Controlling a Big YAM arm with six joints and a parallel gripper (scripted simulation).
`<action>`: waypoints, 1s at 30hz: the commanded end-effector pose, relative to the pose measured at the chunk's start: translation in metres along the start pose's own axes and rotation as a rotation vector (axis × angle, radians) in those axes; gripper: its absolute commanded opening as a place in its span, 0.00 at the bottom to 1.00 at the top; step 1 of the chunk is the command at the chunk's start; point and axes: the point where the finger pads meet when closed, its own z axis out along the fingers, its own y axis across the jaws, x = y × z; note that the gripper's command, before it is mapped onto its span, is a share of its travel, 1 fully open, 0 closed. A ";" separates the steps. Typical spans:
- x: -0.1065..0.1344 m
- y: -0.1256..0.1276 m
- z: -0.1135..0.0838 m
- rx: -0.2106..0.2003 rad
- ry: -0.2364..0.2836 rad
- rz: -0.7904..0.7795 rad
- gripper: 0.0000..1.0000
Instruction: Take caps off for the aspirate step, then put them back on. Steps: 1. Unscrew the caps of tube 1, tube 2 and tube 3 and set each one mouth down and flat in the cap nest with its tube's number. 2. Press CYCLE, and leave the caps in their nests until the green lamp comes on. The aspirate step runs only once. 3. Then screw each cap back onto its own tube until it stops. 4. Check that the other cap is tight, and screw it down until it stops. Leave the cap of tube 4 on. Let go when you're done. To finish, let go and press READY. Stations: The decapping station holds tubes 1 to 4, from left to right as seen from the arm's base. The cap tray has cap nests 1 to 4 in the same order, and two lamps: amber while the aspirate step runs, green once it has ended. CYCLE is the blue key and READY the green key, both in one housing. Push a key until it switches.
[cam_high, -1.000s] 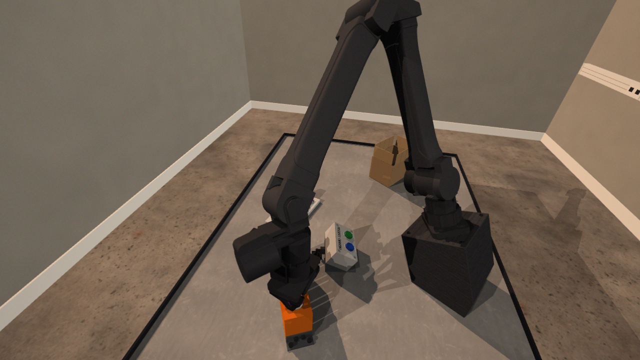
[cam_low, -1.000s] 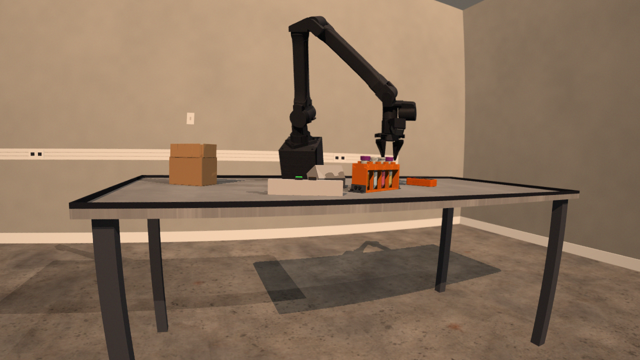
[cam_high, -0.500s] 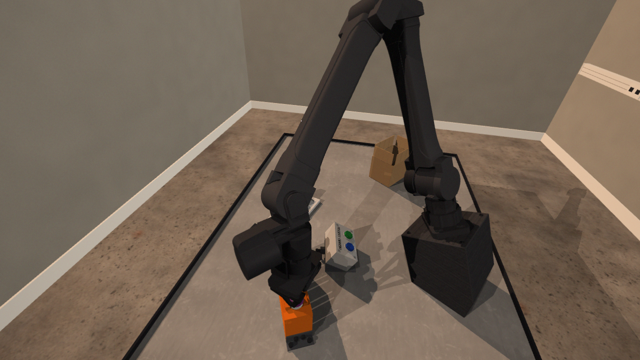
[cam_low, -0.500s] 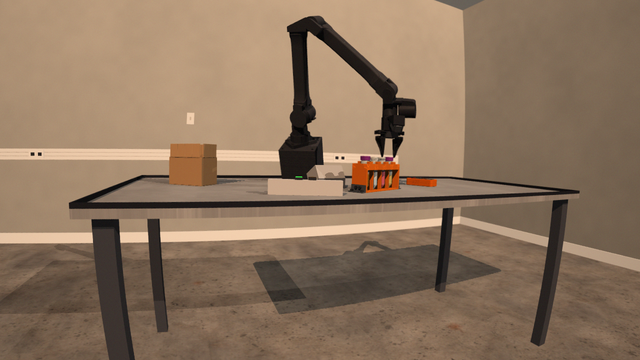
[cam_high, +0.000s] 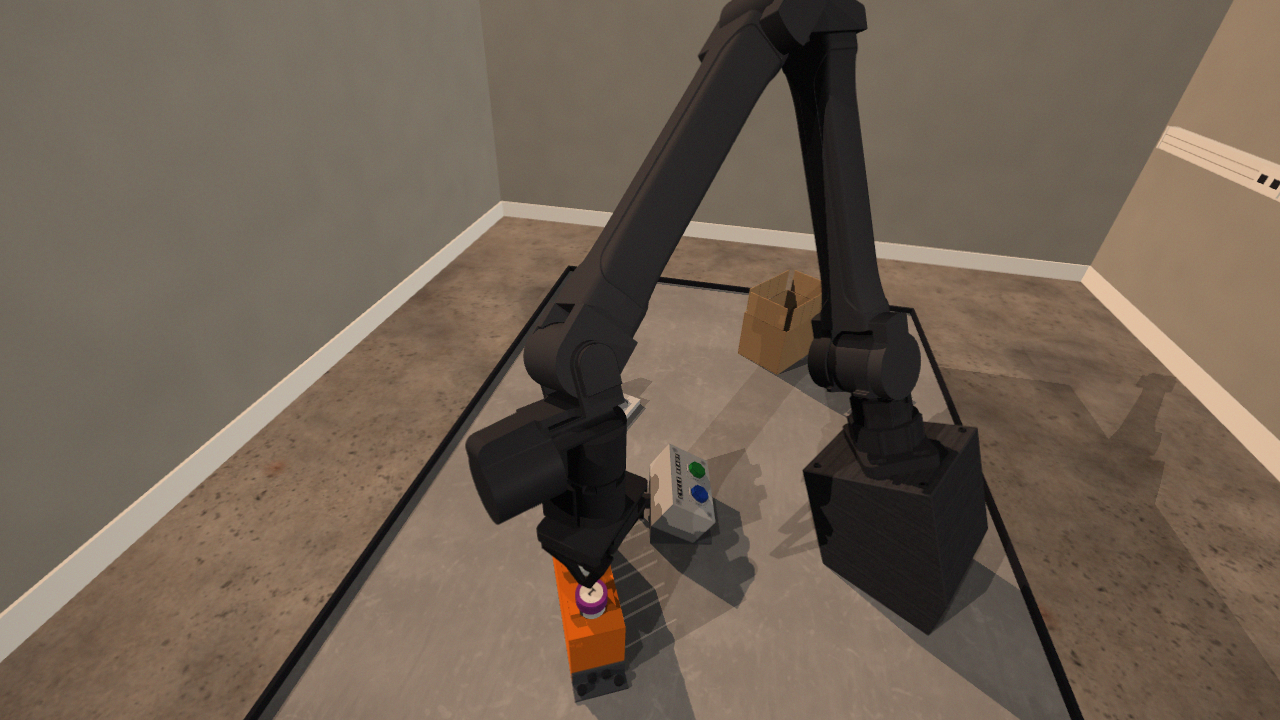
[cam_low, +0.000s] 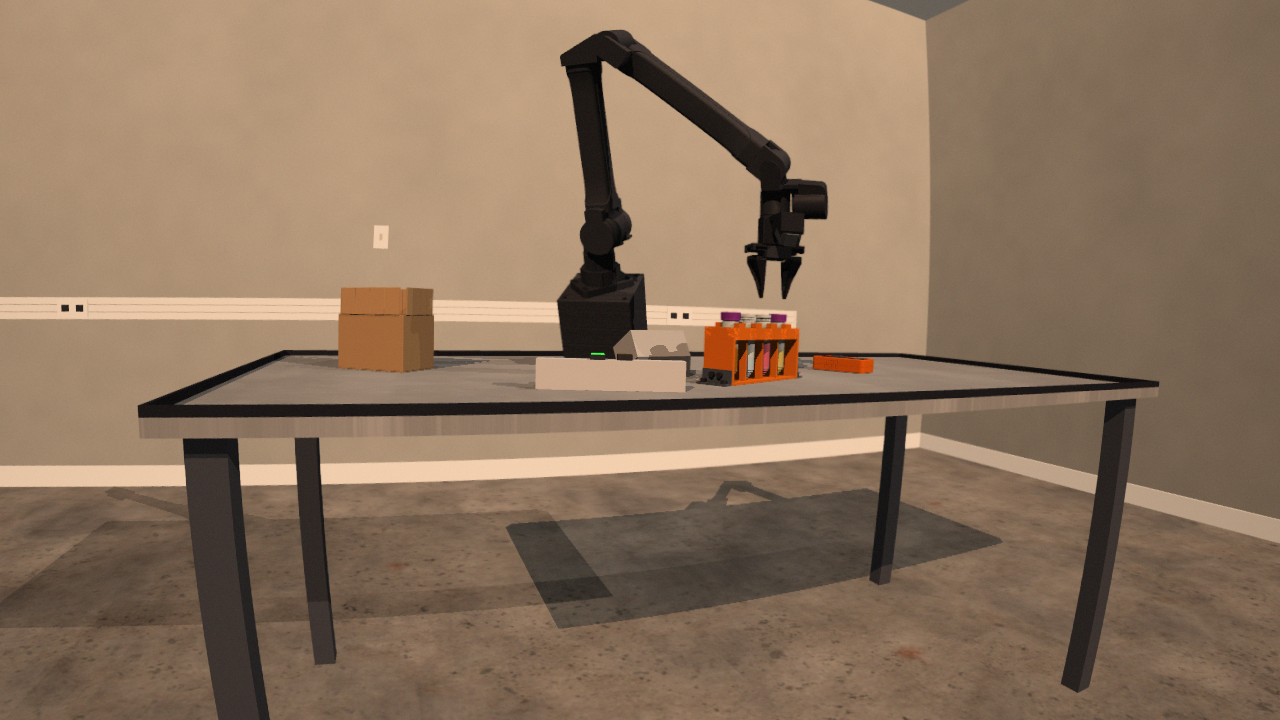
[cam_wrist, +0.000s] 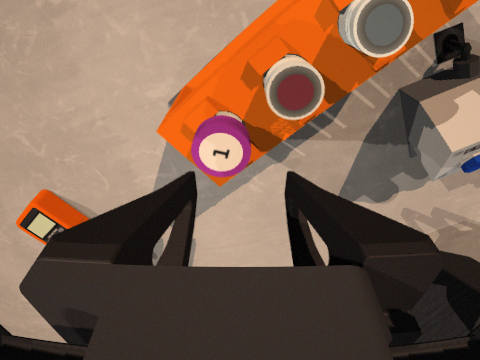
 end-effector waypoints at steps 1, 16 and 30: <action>-0.025 -0.028 -0.008 -0.008 -0.007 0.028 0.47; -0.083 -0.118 -0.008 -0.018 -0.023 0.034 0.47; -0.155 -0.200 -0.023 -0.025 -0.057 0.041 0.47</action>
